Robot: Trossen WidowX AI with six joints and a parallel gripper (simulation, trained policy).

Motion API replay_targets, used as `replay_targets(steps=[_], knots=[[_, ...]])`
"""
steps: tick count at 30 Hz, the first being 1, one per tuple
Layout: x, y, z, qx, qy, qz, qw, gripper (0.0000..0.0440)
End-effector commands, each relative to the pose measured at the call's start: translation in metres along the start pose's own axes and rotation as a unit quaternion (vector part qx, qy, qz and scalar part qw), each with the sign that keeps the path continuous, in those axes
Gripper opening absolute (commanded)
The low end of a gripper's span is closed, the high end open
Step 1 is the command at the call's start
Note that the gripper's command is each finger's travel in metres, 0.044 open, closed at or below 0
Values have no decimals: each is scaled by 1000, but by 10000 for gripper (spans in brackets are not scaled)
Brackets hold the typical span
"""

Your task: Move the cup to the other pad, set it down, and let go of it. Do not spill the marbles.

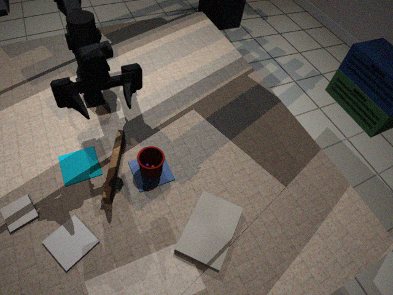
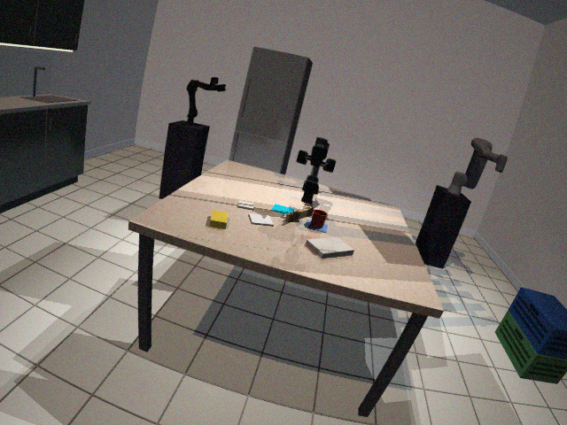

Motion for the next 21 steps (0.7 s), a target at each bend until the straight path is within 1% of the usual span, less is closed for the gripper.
replay_targets(steps=[1, 12, 14, 17, 21], knots=[[1, -1, -1, 0, -1, 0, 1000, 374], [5, -7, -8, 32, -5, -7, 999, 86], [6, -7, -10, 42, -6, -12, 999, 49], [9, -8, -14, 57, -9, -22, 998, 56], [13, -10, -19, 77, -14, -38, 996, 91]])
Point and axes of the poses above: the point midway between the two fingers, 35 mm back from their tips, its own z axis back along the fingers, its own x axis across the jaws, y = z × x, the point moved 4 cm from there along z, back along the fingers, and after that the axes turned 1 degree about z, right-handed, at the moved point
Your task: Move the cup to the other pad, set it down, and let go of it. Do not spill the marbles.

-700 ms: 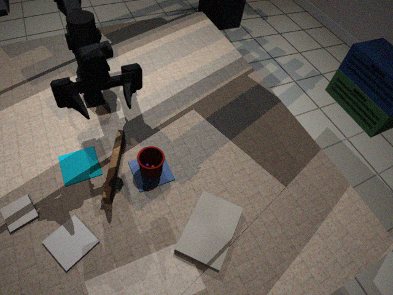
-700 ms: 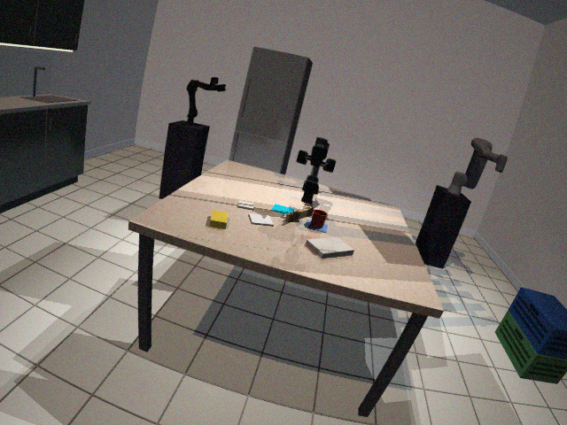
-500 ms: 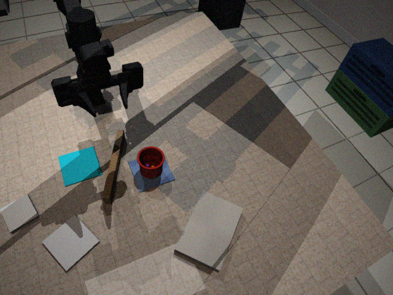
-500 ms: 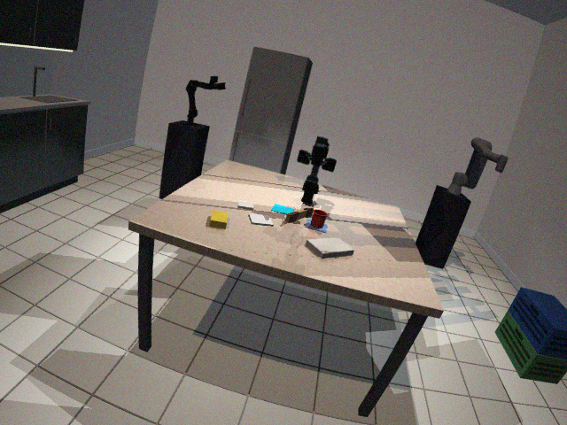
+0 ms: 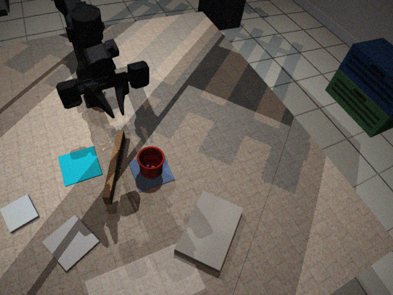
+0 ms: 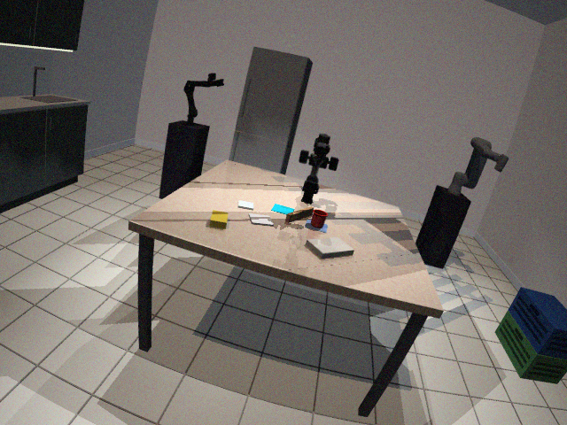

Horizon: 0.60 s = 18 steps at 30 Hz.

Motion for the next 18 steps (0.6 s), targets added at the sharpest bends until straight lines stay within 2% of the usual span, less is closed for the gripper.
replay_targets(steps=[1, 18], knots=[[3, 0, -5, 20, -3, -15, 1000, 95], [22, -5, -25, 122, -16, -90, 988, 93]])
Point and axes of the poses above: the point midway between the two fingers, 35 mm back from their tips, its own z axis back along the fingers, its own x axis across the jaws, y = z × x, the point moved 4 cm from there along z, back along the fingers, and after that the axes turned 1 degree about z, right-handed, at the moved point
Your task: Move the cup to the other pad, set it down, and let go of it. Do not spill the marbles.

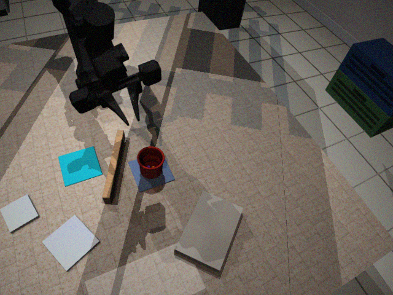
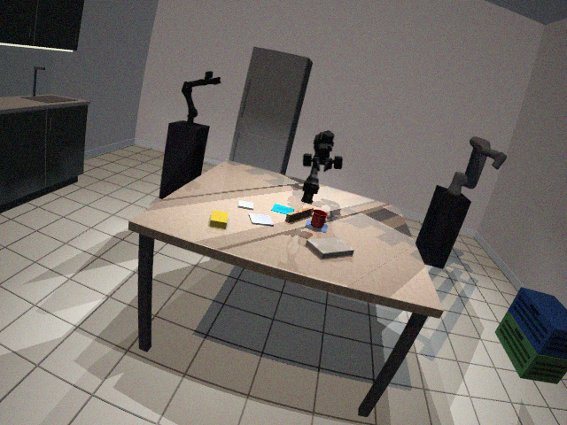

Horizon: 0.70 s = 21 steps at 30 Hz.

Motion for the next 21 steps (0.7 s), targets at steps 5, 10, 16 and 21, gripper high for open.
replay_targets(steps=[5, 10, 16, 21], knots=[[8, 0, -9, 49, 1, -37, 998, 99], [14, 0, -14, 81, 4, -63, 995, 104], [20, 1, -19, 120, 10, -94, 988, 109], [26, 2, -23, 152, 18, -121, 981, 112]])
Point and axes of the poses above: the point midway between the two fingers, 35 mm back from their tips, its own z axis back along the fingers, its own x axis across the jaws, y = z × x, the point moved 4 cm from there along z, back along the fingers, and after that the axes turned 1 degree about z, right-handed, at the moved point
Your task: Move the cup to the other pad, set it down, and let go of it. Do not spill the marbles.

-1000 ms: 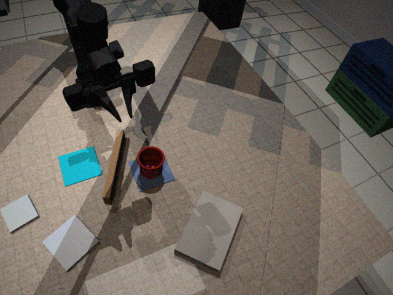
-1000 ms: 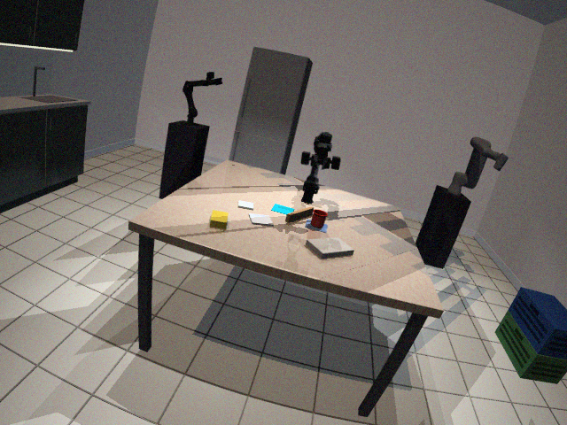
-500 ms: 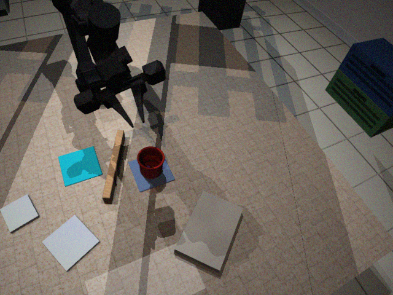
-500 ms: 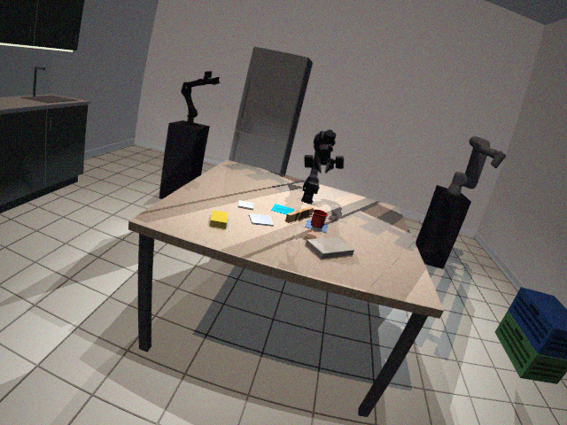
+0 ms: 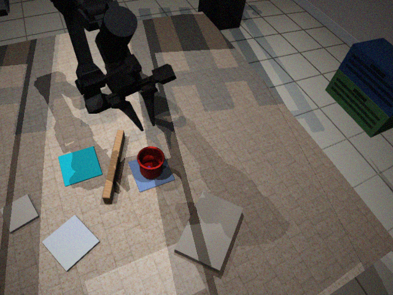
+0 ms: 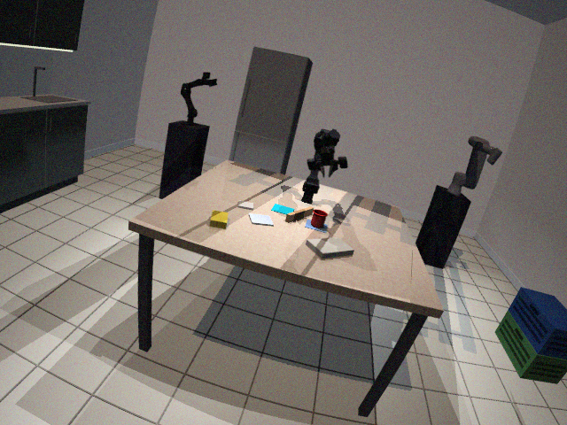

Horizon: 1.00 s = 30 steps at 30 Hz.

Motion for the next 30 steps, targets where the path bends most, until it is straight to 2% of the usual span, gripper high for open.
replay_targets(steps=[1, 15, 30], knots=[[3, 2, -5, 25, 7, -20, 999, 113], [13, 12, -18, 115, 48, -92, 988, 117], [9, 31, -35, 206, 125, -139, 960, 115]])
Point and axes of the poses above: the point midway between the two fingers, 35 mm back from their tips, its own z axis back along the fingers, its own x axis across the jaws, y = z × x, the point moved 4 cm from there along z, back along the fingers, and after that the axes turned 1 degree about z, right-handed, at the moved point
